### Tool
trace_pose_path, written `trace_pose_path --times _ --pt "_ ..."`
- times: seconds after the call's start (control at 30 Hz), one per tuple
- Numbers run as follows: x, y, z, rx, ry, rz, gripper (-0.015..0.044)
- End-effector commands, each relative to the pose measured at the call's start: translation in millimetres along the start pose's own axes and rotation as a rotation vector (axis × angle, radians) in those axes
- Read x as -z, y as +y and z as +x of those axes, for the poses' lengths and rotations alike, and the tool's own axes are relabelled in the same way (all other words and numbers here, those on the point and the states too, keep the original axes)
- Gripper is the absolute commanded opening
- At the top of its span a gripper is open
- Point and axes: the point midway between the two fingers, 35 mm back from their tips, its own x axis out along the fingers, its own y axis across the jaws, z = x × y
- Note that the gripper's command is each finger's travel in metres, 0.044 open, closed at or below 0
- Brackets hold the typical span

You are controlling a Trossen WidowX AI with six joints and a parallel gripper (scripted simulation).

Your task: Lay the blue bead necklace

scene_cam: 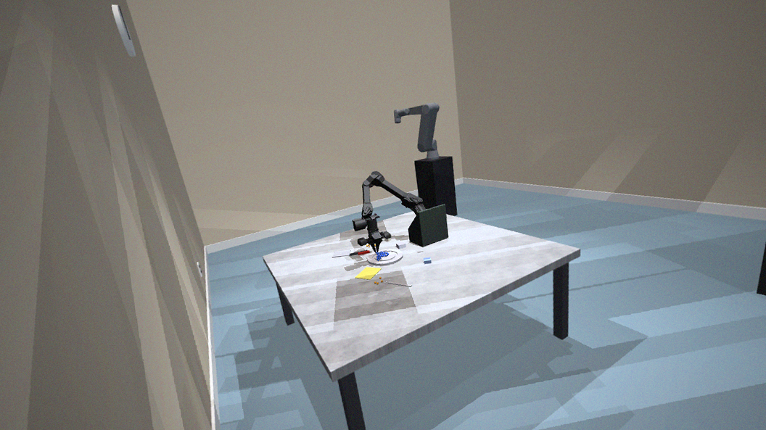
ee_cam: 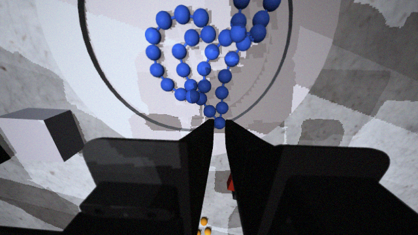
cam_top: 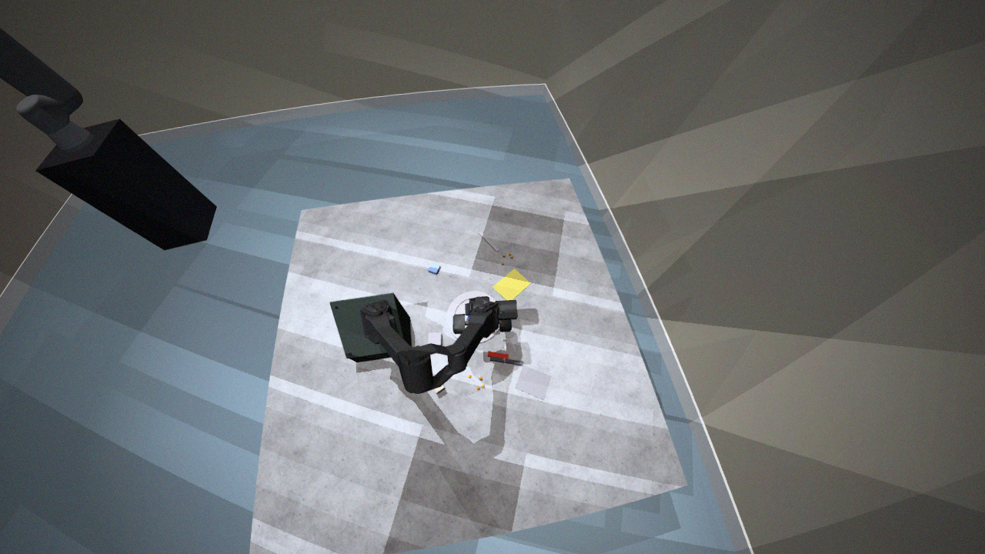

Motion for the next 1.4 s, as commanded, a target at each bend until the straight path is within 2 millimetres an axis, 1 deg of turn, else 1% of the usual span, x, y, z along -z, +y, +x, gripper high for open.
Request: trace_pose_path --times 0.0,0.17,0.2,0.6,0.7,0.73,0.87,1.37 --pt "0.2 0.1 5.4 -0.001 0.000 -0.002 0.0000" --pt "0.2 0.2 7.9 -0.001 0.000 -0.002 0.0000" --pt "2.0 -1.3 4.7 0.004 0.003 0.004 0.0026" --pt "1.9 -1.2 4.3 0.004 0.003 0.004 0.0341" --pt "0.6 -0.2 -0.6 0.000 0.001 -0.001 0.0420" --pt "1.7 0.2 3.3 -0.002 0.004 -0.001 0.0440" --pt "1.7 0.2 -2.1 -0.001 0.000 -0.002 0.0440" --pt "1.7 0.2 -2.1 -0.001 0.000 -0.002 0.0440"
